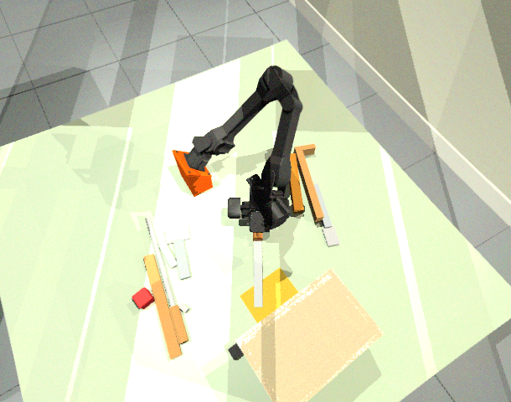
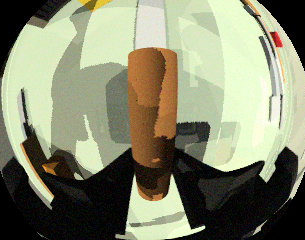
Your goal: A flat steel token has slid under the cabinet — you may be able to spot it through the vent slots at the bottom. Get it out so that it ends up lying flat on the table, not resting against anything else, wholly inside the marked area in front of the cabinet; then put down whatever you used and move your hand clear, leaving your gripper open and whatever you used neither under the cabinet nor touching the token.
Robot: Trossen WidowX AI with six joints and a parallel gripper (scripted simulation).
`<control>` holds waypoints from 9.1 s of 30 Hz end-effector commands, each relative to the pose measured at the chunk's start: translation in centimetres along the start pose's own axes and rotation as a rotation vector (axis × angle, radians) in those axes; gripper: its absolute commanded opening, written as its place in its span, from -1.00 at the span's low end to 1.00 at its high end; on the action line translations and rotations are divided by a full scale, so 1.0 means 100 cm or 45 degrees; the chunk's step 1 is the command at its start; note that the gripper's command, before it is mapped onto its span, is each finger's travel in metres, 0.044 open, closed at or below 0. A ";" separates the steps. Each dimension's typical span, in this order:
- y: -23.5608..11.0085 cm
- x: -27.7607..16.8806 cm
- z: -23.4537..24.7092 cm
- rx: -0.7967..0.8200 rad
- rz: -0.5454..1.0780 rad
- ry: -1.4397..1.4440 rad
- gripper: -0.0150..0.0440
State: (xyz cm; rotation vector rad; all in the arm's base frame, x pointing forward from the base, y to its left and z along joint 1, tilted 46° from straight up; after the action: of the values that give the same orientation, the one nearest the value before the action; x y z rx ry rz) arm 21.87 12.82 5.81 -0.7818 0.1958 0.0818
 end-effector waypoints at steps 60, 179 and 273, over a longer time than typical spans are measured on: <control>-0.002 0.035 -0.056 -0.004 -0.007 0.009 -0.49; -0.004 0.058 -0.188 -0.014 -0.012 0.007 -0.49; -0.005 0.062 -0.238 -0.019 -0.012 -0.211 -0.49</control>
State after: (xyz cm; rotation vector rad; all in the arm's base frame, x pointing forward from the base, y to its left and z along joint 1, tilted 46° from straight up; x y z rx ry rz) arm 24.43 -4.28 -11.60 -0.7867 0.0654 0.1281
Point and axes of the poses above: the point midway between the two fingers, 35 mm back from their tips, its own y axis out along the fingers, its own z axis across the jaws, x = y × z, the point moved 4 cm from there along -y, back along the fingers, and after that the axes turned 14 degrees about -y, right-handed, at the moved point
